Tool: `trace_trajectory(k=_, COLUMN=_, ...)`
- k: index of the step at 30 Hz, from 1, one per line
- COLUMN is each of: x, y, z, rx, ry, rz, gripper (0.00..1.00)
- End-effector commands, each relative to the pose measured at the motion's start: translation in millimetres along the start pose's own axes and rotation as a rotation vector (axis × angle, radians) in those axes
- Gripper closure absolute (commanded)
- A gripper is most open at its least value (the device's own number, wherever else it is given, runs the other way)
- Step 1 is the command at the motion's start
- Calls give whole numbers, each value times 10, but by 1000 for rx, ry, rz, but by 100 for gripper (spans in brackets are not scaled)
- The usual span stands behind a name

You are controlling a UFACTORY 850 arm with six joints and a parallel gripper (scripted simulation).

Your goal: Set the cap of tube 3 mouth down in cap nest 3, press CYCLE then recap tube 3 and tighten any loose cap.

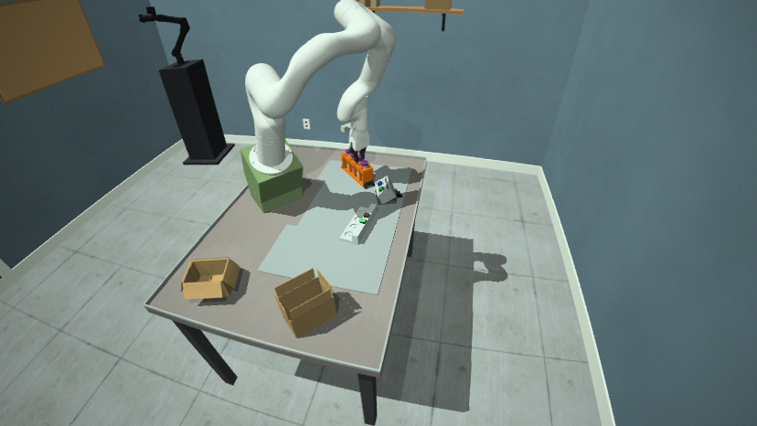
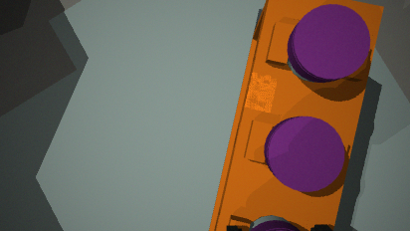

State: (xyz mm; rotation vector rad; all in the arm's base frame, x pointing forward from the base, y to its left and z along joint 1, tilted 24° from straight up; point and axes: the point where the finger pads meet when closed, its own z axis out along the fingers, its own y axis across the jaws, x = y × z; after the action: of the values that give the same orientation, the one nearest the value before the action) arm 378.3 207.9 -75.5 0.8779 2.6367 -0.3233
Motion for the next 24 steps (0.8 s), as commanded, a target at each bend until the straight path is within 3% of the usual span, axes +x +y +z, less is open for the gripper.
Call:
trace_trajectory(k=1, x=-1, y=3, z=-1, rx=-40, ry=-8, rz=201, gripper=100)
trace_trajectory(k=14, x=-1, y=3, z=4, rx=-38, ry=3, rz=737, gripper=100)
trace_trajectory(k=24, x=-1, y=3, z=6, rx=-42, ry=9, rz=1025, gripper=100)
